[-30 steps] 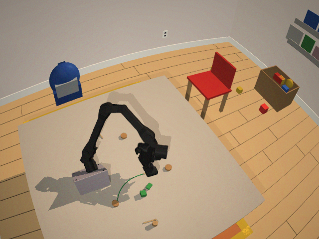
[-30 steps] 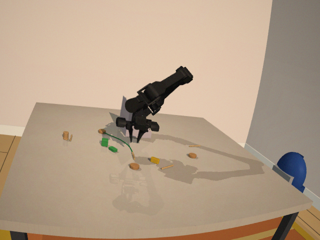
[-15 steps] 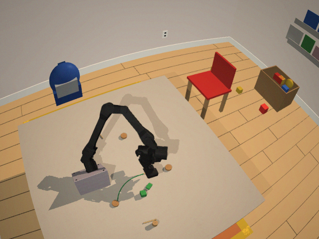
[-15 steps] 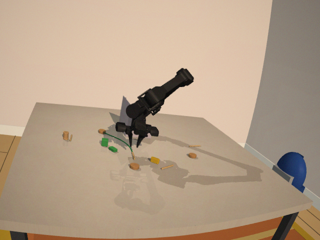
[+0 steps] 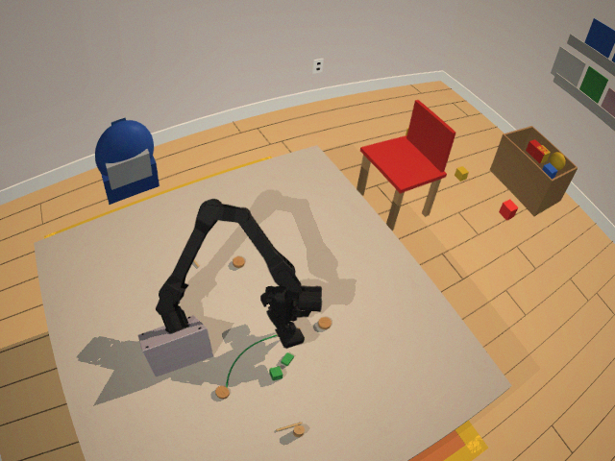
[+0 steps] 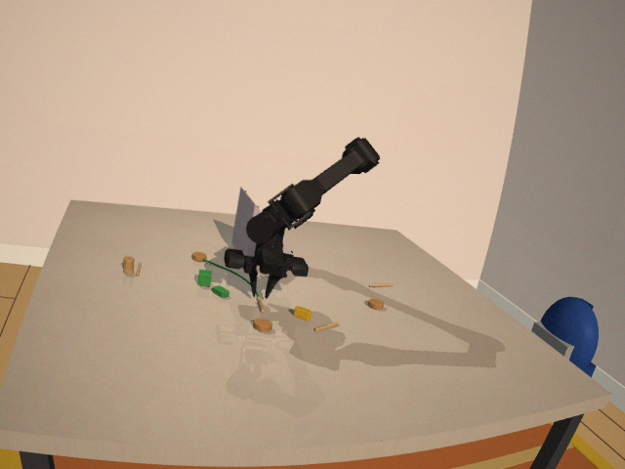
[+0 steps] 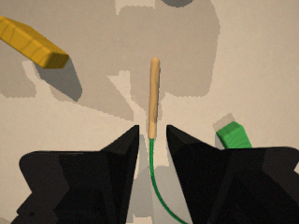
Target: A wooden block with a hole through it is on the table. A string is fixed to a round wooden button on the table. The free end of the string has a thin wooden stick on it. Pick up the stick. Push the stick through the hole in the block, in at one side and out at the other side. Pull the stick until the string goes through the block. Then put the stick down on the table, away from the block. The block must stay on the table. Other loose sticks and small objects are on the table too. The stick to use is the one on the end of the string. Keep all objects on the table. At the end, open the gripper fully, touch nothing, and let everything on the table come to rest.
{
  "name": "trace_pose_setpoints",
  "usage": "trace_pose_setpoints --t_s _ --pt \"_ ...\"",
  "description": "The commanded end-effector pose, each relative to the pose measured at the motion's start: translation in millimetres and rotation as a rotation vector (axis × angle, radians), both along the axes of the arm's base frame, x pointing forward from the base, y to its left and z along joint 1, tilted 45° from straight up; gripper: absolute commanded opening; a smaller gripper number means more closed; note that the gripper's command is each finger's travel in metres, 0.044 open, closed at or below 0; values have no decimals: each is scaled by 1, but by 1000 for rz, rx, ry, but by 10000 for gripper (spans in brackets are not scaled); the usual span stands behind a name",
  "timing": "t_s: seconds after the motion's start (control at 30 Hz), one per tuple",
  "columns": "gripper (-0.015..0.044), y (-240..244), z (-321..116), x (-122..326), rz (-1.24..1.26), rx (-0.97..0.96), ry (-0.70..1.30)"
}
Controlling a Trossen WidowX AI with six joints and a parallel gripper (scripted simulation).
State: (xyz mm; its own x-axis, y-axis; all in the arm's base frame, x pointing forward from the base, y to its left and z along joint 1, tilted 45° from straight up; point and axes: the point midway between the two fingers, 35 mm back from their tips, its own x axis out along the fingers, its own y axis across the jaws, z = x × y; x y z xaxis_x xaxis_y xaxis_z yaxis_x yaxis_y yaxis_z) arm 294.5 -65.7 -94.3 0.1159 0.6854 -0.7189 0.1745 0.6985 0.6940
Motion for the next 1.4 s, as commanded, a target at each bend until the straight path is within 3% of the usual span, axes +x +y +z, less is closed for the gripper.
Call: trace_pose_setpoints --t_s 0.0,0.6,0.77,1.37 --pt "125 7 -7 -4 -4 14 16" --pt "125 9 -8 -4 -4 14 16" --pt "0 8 -7 -3 0 8 11" --pt "0 -1 1 -3 0 6 11"
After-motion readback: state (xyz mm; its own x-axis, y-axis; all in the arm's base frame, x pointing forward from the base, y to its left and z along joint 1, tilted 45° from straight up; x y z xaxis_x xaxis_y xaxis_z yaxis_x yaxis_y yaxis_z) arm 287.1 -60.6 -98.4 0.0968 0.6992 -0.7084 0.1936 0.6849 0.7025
